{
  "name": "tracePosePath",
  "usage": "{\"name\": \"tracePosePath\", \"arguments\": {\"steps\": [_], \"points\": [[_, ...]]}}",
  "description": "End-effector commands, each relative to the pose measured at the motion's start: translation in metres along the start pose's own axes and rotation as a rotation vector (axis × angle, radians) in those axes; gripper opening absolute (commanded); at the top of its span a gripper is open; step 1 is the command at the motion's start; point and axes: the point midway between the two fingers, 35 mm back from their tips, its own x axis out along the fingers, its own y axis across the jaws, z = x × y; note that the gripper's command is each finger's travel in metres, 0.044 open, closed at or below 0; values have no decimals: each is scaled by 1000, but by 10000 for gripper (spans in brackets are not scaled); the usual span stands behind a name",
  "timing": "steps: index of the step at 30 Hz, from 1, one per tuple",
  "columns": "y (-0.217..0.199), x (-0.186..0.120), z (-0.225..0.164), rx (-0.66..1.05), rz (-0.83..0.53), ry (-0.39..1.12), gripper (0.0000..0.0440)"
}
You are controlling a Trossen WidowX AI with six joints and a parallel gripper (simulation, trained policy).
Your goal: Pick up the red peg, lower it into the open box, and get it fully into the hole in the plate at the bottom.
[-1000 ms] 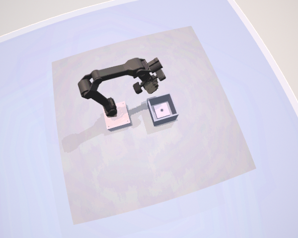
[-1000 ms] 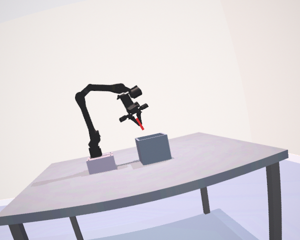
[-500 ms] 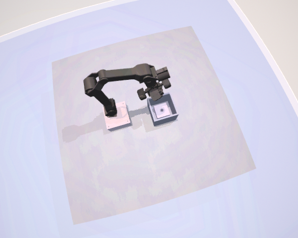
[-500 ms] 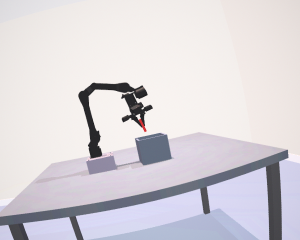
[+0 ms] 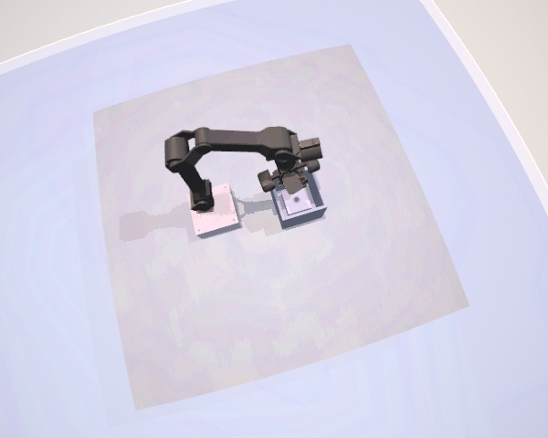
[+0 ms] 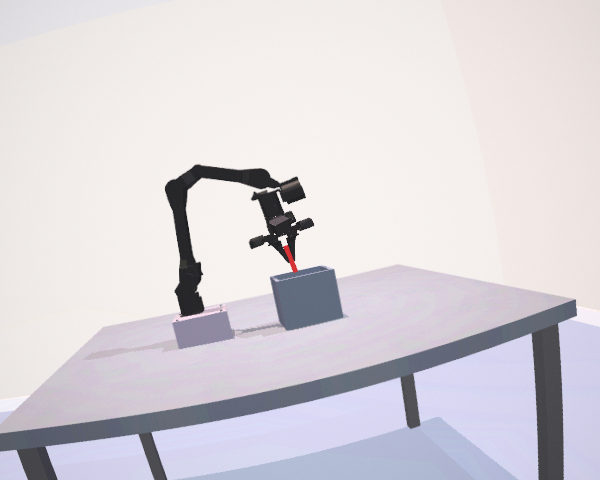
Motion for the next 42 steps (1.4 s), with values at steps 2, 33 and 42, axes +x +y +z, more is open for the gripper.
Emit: {"name": "tracePosePath", "arguments": {"steps": [2,33,42], "points": [[0,12,7,-6,-18,11,0],[3,92,22,-68,-91,67,65],[1,96,11,-61,-115,137,93]]}}
